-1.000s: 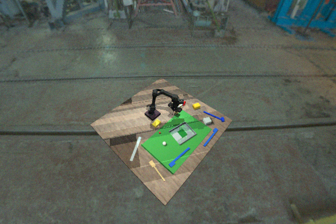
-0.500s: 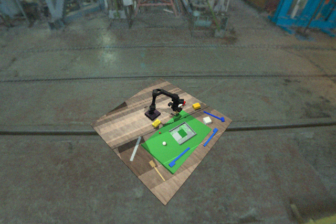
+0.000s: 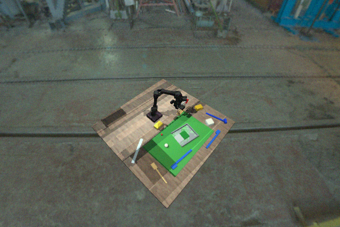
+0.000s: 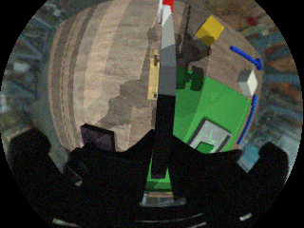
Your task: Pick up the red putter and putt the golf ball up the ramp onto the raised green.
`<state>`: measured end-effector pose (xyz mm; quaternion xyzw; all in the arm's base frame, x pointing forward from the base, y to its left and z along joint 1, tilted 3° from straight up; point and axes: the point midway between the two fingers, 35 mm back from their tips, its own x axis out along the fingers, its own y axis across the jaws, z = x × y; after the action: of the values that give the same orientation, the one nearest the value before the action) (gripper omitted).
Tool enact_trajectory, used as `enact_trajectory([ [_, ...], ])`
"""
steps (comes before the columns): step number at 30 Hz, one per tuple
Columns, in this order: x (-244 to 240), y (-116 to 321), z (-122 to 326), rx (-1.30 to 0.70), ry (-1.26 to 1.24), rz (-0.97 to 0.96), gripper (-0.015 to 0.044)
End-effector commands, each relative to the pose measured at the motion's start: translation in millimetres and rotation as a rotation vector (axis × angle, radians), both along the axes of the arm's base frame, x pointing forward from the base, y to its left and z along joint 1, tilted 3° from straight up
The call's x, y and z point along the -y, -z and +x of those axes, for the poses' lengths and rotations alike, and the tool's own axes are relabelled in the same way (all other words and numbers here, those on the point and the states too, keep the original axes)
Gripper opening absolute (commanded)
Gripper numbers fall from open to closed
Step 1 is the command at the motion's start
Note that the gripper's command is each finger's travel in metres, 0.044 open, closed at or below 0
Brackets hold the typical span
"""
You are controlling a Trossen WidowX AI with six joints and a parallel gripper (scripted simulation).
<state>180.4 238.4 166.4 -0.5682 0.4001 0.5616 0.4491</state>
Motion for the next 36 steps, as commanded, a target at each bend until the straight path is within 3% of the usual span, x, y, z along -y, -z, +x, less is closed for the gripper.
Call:
enact_trajectory([
  [1,1,-22,-2,0.007,0.0,0.018,0.0],
  [11,14,-14,12,-0.005,0.089,0.008,0.0],
  [36,108,-6,83,-0.023,0.547,0.046,0.0],
])
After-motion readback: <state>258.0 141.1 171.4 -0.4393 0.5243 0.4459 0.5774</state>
